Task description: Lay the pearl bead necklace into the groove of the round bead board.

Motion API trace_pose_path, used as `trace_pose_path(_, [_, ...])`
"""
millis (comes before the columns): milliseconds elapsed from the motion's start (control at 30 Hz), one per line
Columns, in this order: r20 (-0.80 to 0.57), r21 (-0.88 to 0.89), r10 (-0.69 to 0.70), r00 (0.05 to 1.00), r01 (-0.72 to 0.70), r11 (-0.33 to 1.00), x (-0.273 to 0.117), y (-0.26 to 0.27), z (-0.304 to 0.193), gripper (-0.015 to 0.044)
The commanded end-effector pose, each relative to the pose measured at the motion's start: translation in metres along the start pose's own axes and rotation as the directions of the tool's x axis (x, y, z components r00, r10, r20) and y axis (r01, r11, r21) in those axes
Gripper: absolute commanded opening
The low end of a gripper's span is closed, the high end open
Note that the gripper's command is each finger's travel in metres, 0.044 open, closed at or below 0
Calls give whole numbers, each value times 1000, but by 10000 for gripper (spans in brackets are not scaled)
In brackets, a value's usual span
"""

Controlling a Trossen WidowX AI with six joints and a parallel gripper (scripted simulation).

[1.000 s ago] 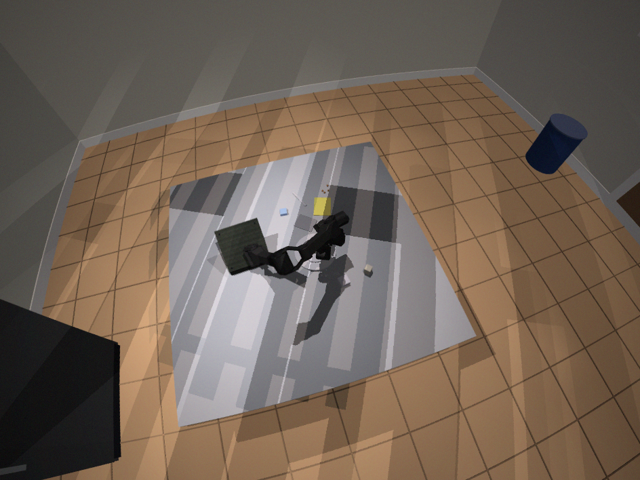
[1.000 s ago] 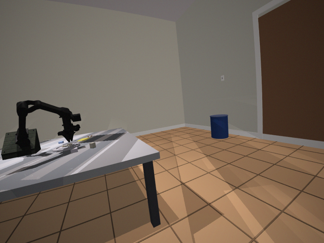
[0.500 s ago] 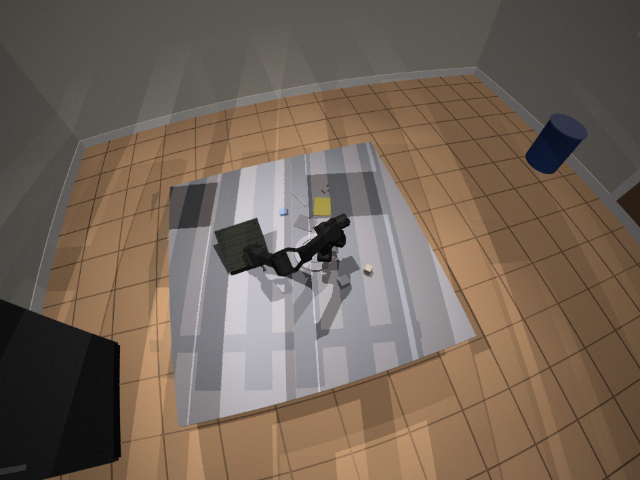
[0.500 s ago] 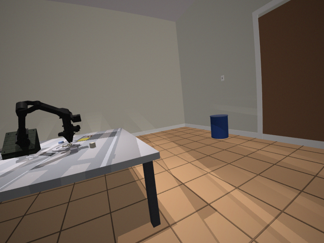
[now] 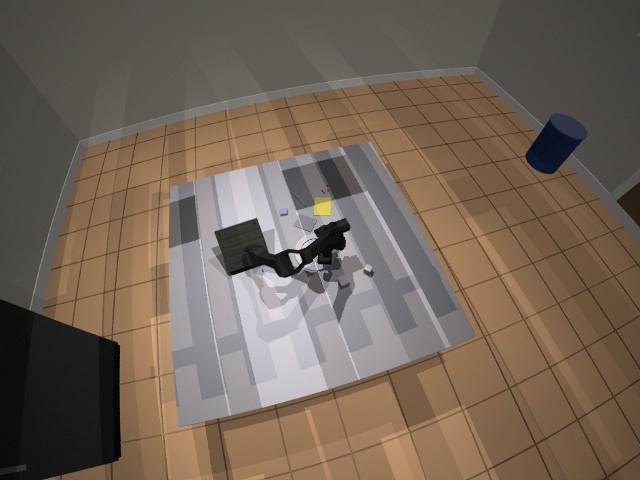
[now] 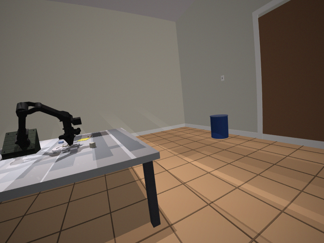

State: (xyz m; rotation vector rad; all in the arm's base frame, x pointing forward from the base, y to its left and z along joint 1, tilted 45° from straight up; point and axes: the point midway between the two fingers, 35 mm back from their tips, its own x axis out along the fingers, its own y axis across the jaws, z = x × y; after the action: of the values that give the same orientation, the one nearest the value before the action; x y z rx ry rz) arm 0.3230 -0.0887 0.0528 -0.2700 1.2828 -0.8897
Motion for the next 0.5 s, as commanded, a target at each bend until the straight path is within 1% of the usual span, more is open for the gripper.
trace_pose_path(0, [3, -8, -6, 1000, 6, 1000, 6, 0, 0, 120])
trace_pose_path(67, [3, -8, -7, 1000, 7, 1000, 7, -1, 0, 120])
trace_pose_path(200, [-1, 0, -2, 1000, 2, 1000, 4, -1, 0, 15])
trace_pose_path(233, [-1, 0, -2, 1000, 2, 1000, 4, -1, 0, 0])
trace_pose_path(467, [-1, 0, -2, 1000, 2, 1000, 4, -1, 0, 0])
